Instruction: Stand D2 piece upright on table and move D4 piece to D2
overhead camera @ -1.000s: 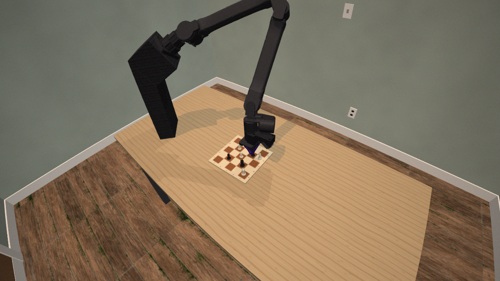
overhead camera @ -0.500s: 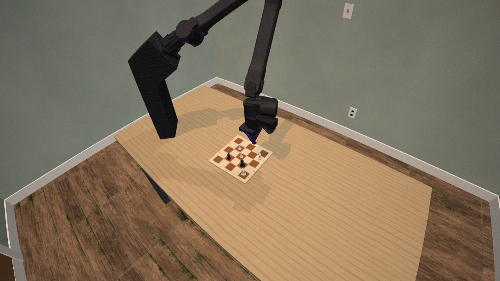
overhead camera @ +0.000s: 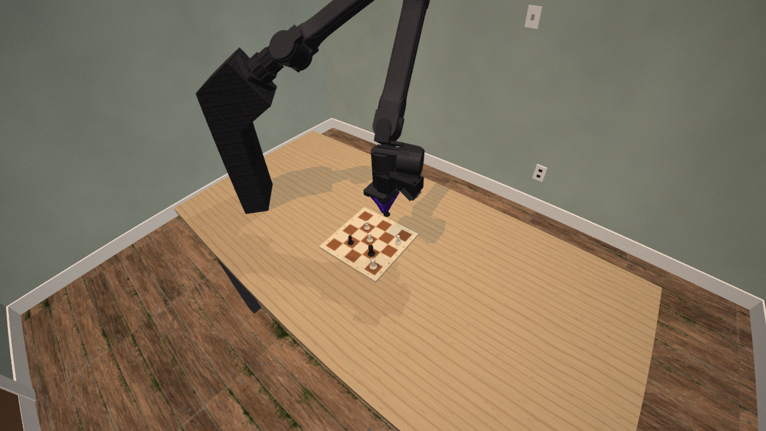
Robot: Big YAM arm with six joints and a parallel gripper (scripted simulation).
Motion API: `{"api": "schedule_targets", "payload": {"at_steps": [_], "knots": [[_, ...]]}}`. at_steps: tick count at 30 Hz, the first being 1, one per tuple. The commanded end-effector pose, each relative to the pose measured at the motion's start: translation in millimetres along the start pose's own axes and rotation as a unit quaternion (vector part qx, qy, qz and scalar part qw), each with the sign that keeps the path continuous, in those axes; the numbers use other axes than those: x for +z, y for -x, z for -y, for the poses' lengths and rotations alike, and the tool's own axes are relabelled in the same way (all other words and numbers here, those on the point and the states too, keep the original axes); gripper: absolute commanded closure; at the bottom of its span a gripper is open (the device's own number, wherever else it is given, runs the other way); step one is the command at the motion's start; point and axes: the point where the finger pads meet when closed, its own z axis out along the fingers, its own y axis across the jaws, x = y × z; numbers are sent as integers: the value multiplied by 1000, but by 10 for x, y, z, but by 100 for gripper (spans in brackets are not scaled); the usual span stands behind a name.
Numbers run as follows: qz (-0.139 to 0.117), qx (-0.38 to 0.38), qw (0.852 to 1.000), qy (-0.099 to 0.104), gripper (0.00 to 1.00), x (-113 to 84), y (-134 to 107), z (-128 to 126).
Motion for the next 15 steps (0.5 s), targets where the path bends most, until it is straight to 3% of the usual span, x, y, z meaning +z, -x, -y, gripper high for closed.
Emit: {"api": "schedule_targets", "payload": {"at_steps": [1,3,5,6,7,10,11,13,15], "knots": [[4,-1,1000,3,100,-38,56,-77],[6,7,1000,4,100,-23,107,-326],[7,30,1000,5,100,-6,121,-733],[7,30,1000,5,100,-6,121,-733],[8,40,999,6,100,-9,122,-929],[10,52,999,7,100,-19,119,-1136],[9,53,999,7,100,-20,115,-1147],[-1,73,997,-12,100,31,2,-872],[-1,73,997,-12,100,31,2,-872]]}}
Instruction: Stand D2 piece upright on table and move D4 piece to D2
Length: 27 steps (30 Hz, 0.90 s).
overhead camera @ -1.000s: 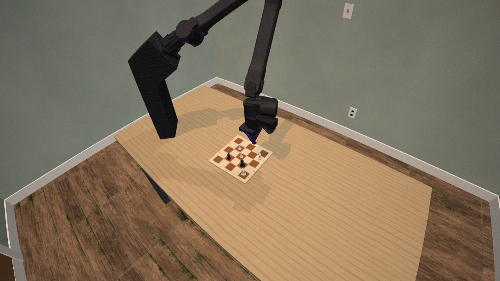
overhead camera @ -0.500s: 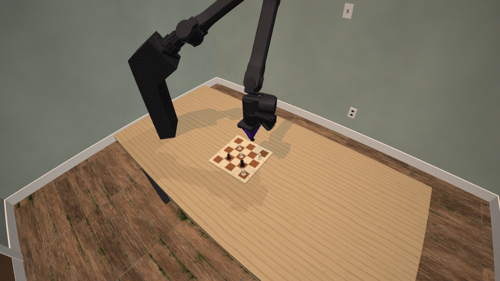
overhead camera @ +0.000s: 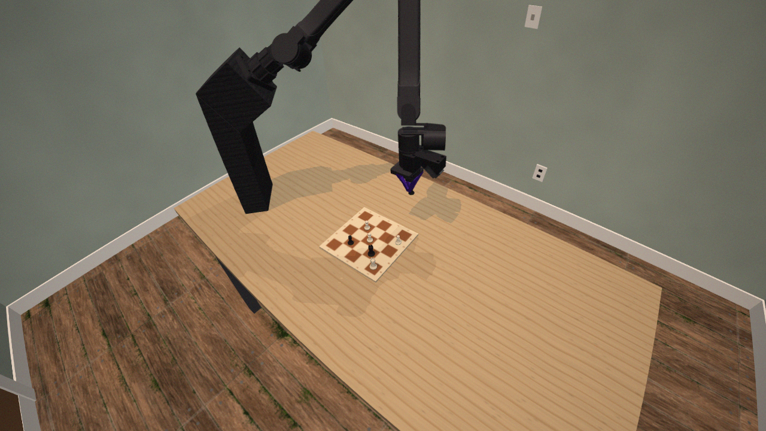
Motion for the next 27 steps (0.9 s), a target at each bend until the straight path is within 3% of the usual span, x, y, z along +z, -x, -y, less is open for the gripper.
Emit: {"api": "schedule_targets", "payload": {"at_steps": [1,5,7,9,11,13,20,27], "knots": [[-12,45,998,-29,100,25,-101,336],[-19,36,999,-17,100,85,-158,193],[-2,25,1000,-7,100,-14,-15,55],[8,26,1000,-11,100,-51,69,123],[-5,33,999,-17,100,66,-28,223],[-7,29,999,-13,100,119,-61,159],[-6,30,999,-13,100,243,-54,173],[-8,29,999,-12,100,569,-85,164]]}}
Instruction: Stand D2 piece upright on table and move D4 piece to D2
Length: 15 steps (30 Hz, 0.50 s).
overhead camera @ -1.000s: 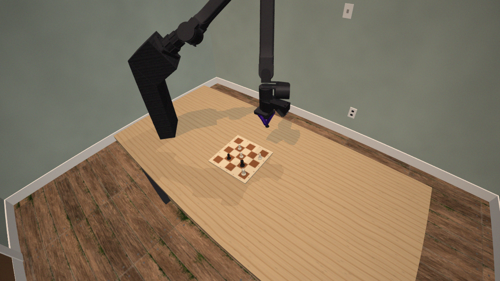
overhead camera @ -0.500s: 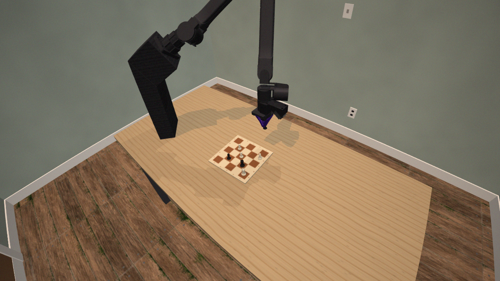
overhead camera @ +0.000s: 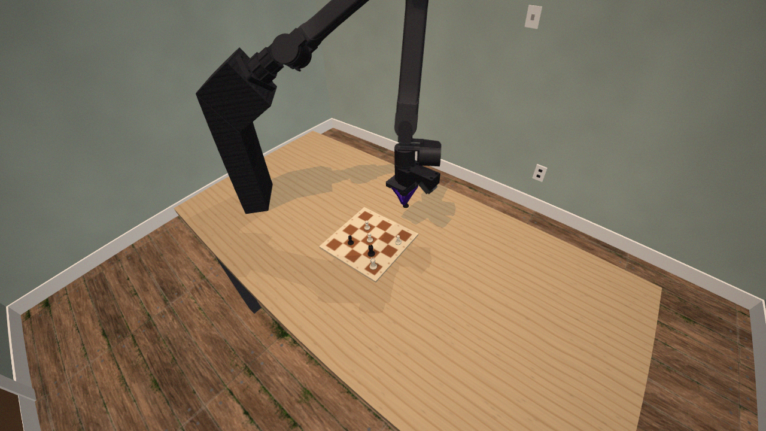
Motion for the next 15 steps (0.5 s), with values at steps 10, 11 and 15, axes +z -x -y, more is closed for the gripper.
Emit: {"api": "schedule_targets", "payload": {"at_steps": [10,11,15], "knots": [[10,10,1000,-4,100,445,88,95],[7,8,1000,-1,100,494,56,53],[1,3,1000,4,100,610,-10,-32]]}}
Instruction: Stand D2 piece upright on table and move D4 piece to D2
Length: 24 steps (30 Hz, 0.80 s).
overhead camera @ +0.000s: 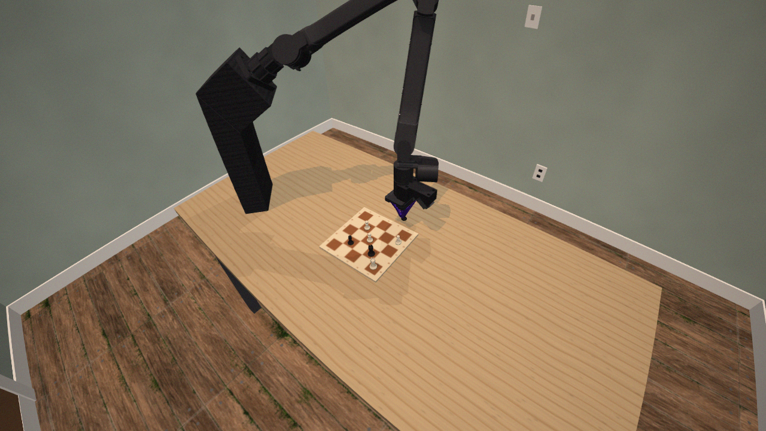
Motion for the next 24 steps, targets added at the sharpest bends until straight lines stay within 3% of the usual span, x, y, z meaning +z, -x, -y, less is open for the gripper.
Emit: {"api": "schedule_targets", "payload": {"at_steps": [1,5,24], "knots": [[5,-2,1000,6,100,72,25,-69],[13,1,1000,3,100,-11,107,-26],[12,0,1000,4,100,-6,99,-36]]}}
